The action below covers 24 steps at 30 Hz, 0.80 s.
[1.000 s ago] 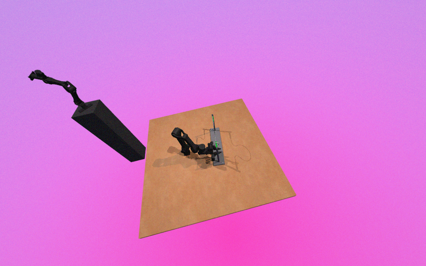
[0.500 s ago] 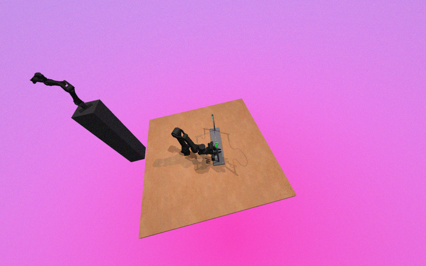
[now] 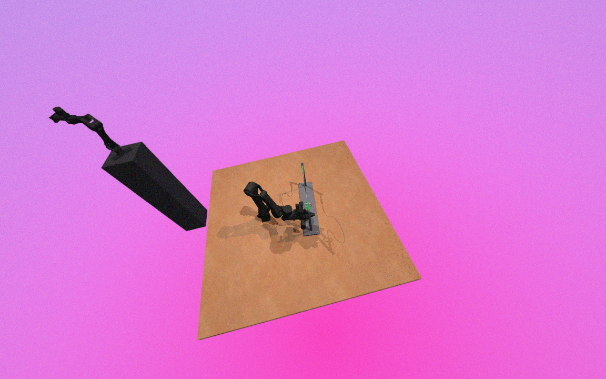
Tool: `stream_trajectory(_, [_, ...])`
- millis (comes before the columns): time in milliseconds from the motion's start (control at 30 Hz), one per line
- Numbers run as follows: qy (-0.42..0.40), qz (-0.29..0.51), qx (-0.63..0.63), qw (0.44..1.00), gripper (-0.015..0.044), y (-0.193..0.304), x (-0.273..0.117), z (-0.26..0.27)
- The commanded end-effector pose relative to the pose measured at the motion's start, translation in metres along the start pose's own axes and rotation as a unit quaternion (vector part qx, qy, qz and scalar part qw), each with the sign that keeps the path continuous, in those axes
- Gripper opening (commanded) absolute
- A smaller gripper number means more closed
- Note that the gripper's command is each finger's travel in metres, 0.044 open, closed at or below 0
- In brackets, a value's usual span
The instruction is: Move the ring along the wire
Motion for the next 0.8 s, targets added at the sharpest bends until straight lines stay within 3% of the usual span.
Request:
stream_trajectory(0, [0.000, 0.000, 0.000, 1.000, -0.0150, -0.001, 0.000, 0.000])
stream_trajectory(767, [0.002, -0.001, 0.000, 1.000, -0.0150, -0.013, -0.002, 0.001])
Point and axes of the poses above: the point midway between the two fingers, 35 mm back from their tips, its own x axis out along the fingers, its own z axis across the jaws, y = z × x, the point moved 10 cm from there along -x, back along the fingers, and after that the axes turned 13 degrees about x, right-handed, at the moved point
